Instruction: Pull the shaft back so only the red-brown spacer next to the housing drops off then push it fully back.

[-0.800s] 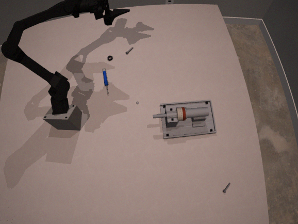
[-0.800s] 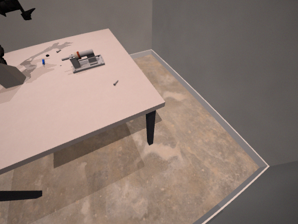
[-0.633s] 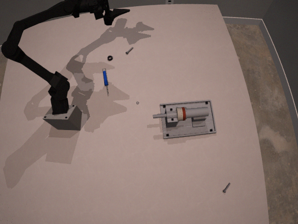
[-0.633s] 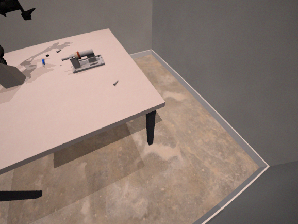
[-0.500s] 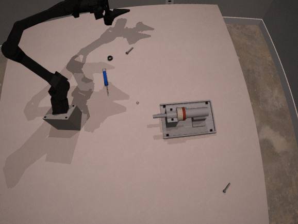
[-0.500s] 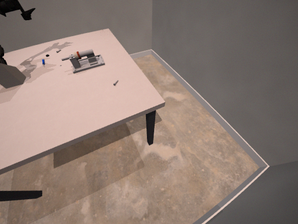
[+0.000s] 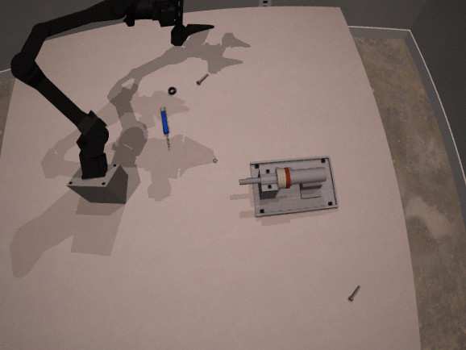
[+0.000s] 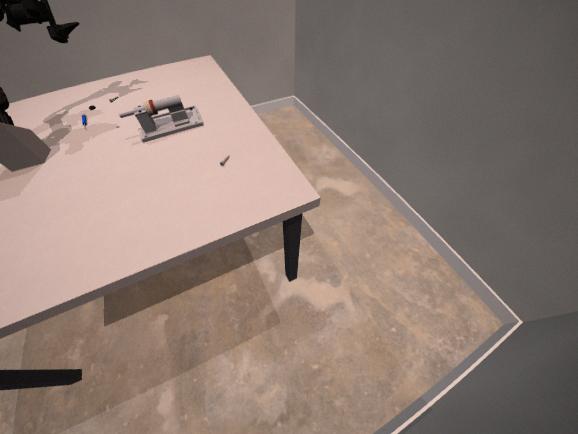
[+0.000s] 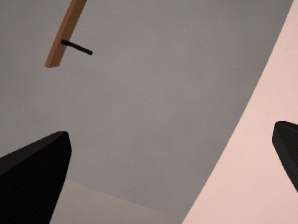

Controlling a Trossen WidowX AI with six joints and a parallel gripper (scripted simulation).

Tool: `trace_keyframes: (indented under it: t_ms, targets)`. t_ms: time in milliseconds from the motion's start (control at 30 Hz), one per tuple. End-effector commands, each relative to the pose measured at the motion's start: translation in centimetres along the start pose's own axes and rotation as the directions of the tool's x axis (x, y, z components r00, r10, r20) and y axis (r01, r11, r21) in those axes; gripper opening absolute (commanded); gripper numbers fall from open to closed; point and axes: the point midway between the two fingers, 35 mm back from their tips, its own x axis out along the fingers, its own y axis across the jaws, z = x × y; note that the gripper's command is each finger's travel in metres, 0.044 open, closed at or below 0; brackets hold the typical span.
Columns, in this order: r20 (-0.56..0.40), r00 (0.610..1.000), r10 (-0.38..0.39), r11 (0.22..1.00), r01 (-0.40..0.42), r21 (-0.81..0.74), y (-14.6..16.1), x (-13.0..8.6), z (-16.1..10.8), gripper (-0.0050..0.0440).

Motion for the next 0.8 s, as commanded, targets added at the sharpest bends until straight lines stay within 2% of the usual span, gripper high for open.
trace_keyframes:
  t_ms: [0, 100, 233, 300, 333, 367, 433, 567, 667, 767]
  targets:
    - [0.022, 0.990, -0.139, 0.961, 0.140, -0.237, -3.2, 3.8, -0.1, 0.0440]
    - [0.048, 0.967, -0.249, 0.872, 0.246, -0.423, -4.8, 5.6, 0.2, 0.0440]
    - [0.084, 0.914, -0.398, 0.692, 0.358, -0.627, -7.5, 8.2, 1.3, 0.0440]
    - [0.084, 0.914, -0.398, 0.692, 0.358, -0.627, -7.5, 8.2, 1.3, 0.0440]
    - [0.095, 0.892, -0.442, 0.609, 0.376, -0.698, -8.2, 8.8, 1.7, 0.0440]
    - [0.107, 0.860, -0.499, 0.528, 0.399, -0.749, -9.4, 9.8, 2.3, 0.0440]
    - [0.121, 0.800, -0.587, 0.418, 0.428, -0.802, -11.3, 11.2, 3.6, 0.0440]
    - [0.130, 0.679, -0.722, 0.226, 0.409, -0.884, -14.4, 13.0, 5.9, 0.0440]
    - [0.118, 0.577, -0.808, 0.121, 0.359, -0.926, -16.6, 14.0, 7.9, 0.0440]
    - [0.088, 0.470, -0.879, 0.057, 0.285, -0.957, -18.7, 14.7, 9.9, 0.0440]
